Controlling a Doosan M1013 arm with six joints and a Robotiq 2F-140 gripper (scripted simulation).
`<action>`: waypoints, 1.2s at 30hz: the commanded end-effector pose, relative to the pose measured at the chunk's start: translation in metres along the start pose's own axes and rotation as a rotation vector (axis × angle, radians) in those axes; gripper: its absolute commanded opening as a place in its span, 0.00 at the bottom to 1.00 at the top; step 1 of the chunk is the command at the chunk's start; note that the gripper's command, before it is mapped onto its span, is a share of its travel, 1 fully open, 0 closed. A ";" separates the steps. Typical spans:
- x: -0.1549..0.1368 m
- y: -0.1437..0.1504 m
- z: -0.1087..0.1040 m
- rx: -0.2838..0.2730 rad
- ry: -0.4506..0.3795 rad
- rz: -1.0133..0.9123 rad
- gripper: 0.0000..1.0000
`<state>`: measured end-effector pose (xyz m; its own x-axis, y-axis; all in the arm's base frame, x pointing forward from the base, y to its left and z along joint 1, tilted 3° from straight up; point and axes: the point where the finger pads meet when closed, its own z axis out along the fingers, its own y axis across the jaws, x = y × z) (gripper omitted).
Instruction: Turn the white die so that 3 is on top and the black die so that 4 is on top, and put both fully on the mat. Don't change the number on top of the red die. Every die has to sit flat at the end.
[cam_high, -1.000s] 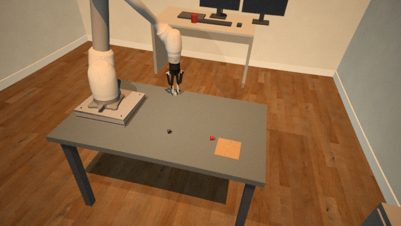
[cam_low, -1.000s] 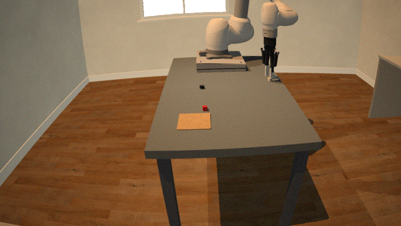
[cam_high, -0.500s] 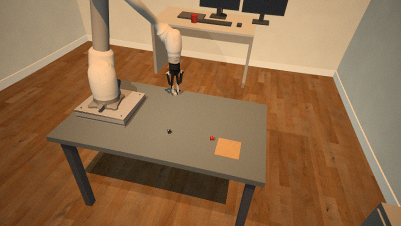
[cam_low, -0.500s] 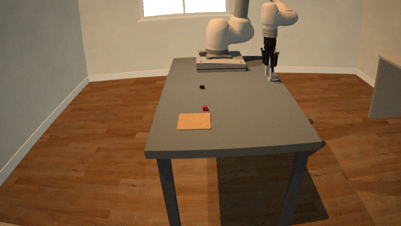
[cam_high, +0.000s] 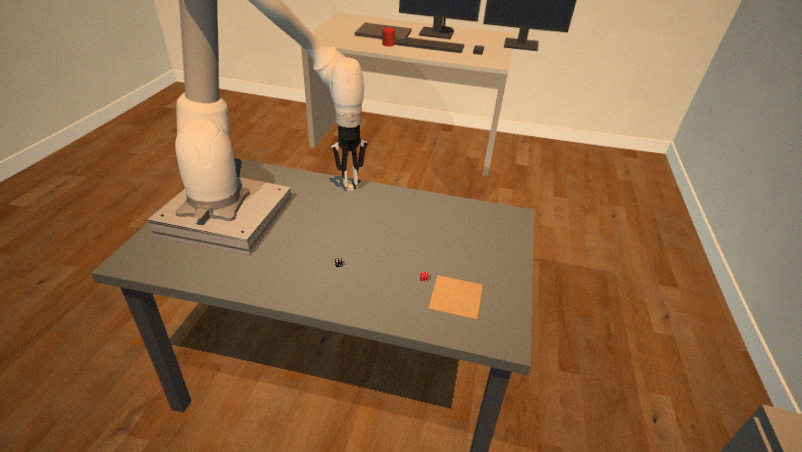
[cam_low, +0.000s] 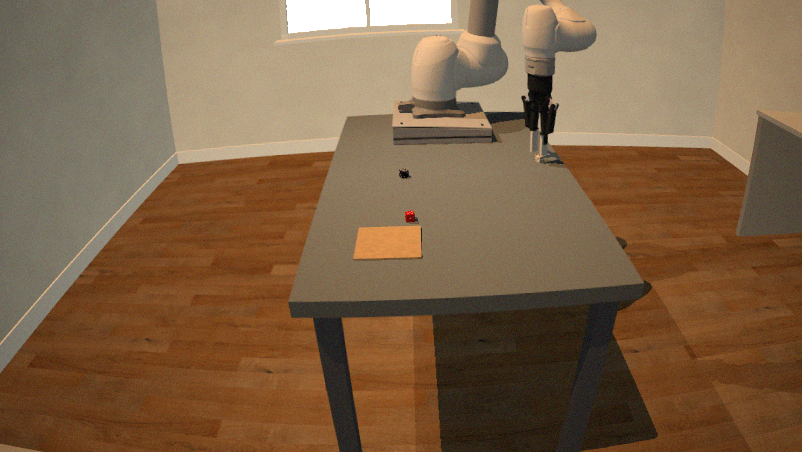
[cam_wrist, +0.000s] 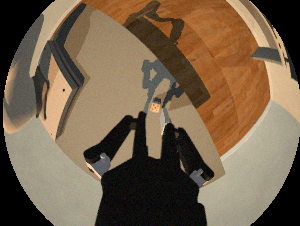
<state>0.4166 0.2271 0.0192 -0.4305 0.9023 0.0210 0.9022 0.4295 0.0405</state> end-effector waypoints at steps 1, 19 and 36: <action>0.003 -0.002 0.001 0.001 0.005 0.003 0.29; 0.003 -0.002 0.001 0.001 0.005 0.003 0.29; 0.003 -0.002 0.004 0.001 0.005 0.003 0.29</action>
<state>0.4174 0.2274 0.0187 -0.4306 0.9023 0.0209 0.9021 0.4295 0.0424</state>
